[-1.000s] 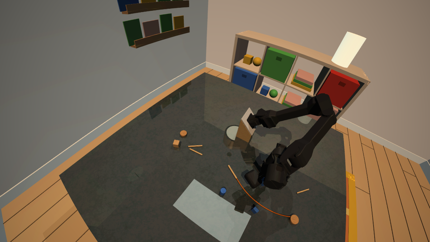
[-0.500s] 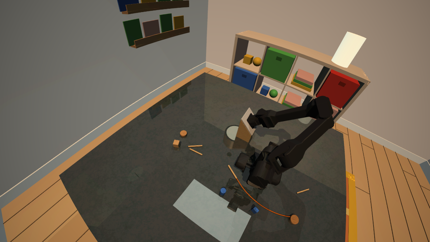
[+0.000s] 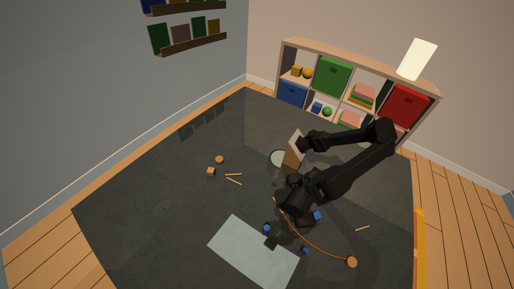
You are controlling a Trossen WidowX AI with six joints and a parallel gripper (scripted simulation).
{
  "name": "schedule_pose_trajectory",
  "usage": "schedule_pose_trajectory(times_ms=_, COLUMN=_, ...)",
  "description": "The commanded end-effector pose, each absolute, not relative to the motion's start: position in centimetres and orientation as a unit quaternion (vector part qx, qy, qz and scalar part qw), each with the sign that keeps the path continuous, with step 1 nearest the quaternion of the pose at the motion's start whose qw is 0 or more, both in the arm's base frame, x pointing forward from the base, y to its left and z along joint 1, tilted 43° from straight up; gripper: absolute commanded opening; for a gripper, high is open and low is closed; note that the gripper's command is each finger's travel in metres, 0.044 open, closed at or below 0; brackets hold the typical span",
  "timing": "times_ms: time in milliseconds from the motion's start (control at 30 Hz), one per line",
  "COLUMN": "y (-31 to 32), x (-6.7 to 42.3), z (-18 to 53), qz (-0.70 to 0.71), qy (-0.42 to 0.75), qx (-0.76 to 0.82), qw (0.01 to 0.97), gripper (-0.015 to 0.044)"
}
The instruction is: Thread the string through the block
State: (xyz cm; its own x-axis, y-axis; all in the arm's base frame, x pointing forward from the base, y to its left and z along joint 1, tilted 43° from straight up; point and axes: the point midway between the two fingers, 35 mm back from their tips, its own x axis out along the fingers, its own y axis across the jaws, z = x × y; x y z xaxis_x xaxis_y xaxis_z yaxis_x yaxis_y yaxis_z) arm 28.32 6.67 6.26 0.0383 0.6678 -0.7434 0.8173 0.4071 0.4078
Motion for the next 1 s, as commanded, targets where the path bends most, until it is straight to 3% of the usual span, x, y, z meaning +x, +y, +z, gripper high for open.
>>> schedule_pose_trajectory(times_ms=0, y=4.53, x=29.01, z=4.27, qz=-0.377, qy=0.579, qx=0.701, qw=0.175, gripper=0.044)
schedule_pose_trajectory(times_ms=133, y=4.17, x=29.06, z=3.94, qz=-0.436, qy=0.536, qx=0.716, qw=0.099, gripper=0.044)
schedule_pose_trajectory(times_ms=700, y=4.15, x=29.07, z=3.93, qz=-0.439, qy=0.534, qx=0.716, qw=0.096, gripper=0.044)
schedule_pose_trajectory(times_ms=967, y=4.15, x=29.07, z=3.93, qz=-0.439, qy=0.534, qx=0.716, qw=0.096, gripper=0.023)
